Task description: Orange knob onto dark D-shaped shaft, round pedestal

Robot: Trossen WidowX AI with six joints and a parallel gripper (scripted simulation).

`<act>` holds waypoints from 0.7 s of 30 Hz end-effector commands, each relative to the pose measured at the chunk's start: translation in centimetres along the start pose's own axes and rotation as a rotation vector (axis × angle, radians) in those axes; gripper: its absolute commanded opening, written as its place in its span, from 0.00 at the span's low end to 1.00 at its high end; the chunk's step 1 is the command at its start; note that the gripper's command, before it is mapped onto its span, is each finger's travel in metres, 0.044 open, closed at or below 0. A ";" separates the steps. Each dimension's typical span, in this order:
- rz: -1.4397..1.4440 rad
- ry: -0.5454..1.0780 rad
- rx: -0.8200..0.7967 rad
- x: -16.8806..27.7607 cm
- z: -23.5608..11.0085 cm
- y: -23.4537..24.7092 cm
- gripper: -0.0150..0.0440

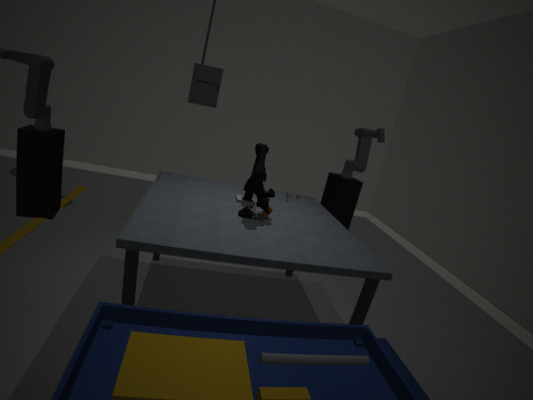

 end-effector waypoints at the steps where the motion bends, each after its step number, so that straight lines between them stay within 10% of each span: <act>1: -0.003 -0.062 0.013 0.6 -0.1 0.2 0.56; 21: 0.002 -0.186 0.046 1.8 -0.4 0.5 0.69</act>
Point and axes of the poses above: the point midway between the two fingers, 35 mm back from their tips, its own z axis out along the fingers, its own y axis across the jaws, x = y × z, the point moved 3 cm from there along -z, back along the fingers, and after that the axes turned 14 degrees about -z, right-handed, at the moved point
